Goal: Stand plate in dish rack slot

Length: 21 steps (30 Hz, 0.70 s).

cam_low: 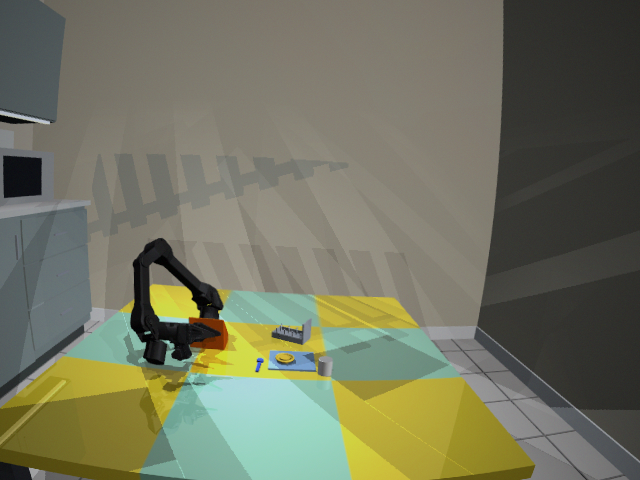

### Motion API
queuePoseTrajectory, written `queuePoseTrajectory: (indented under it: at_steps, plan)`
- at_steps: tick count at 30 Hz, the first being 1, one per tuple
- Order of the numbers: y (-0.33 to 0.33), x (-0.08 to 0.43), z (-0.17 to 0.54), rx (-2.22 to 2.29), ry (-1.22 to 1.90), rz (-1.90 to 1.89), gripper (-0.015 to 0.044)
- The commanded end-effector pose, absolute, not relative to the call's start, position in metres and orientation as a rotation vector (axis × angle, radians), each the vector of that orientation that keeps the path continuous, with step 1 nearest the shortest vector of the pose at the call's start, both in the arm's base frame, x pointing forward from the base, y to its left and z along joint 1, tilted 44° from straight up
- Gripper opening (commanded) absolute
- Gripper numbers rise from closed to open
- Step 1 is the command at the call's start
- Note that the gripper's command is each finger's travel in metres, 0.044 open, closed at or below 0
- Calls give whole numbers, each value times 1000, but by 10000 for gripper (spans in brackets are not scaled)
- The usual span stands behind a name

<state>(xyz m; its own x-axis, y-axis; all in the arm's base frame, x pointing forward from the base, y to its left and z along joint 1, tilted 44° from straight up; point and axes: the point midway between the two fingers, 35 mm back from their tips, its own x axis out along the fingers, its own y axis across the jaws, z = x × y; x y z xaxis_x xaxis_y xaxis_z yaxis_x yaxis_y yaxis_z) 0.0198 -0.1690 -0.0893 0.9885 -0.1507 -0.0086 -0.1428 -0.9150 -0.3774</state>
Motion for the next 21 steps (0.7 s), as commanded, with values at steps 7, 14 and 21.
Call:
queuePoseTrajectory:
  at_steps: [7,14,21]
  plan:
    - [-172,25,-88,-2855,38,63,400]
    - [-179,31,-87,-3001,-179,160,400]
    - [-189,39,-85,-3142,-413,235,400]
